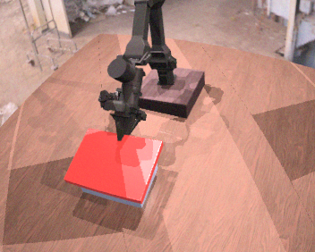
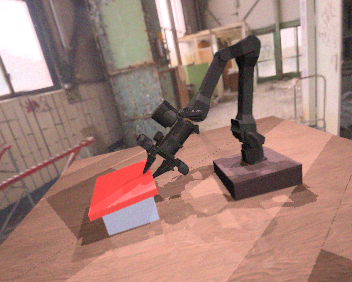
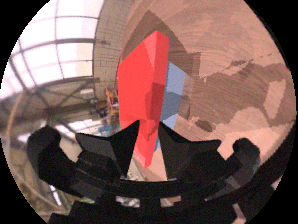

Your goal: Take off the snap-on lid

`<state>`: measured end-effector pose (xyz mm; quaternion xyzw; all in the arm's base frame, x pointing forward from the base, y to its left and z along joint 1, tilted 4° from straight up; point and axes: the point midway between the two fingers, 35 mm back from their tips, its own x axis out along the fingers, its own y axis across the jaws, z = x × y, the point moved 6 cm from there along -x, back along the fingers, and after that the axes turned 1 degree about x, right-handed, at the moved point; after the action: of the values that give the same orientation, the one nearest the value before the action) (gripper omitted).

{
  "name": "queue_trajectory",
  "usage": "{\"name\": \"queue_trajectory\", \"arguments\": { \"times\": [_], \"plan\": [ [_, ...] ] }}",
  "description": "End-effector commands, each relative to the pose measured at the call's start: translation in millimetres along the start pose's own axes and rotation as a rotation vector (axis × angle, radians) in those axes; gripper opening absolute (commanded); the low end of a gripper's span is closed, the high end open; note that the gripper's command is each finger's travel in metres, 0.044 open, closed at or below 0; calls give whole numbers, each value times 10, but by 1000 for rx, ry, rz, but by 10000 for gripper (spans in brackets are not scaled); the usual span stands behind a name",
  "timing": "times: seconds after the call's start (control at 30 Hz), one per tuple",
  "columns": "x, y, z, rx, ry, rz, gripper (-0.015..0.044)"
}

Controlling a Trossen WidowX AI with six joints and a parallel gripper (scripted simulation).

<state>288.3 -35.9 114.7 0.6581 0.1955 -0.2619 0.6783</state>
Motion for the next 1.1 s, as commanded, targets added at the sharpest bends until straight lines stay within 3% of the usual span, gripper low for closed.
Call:
{"name": "queue_trajectory", "arguments": {
  "times": [0.0, 1.07],
  "plan": [
    [3, 3, -1, 0, -1, 0, 0],
    [-116, 204, -2, 0, 1, 2, 0]
  ]
}}
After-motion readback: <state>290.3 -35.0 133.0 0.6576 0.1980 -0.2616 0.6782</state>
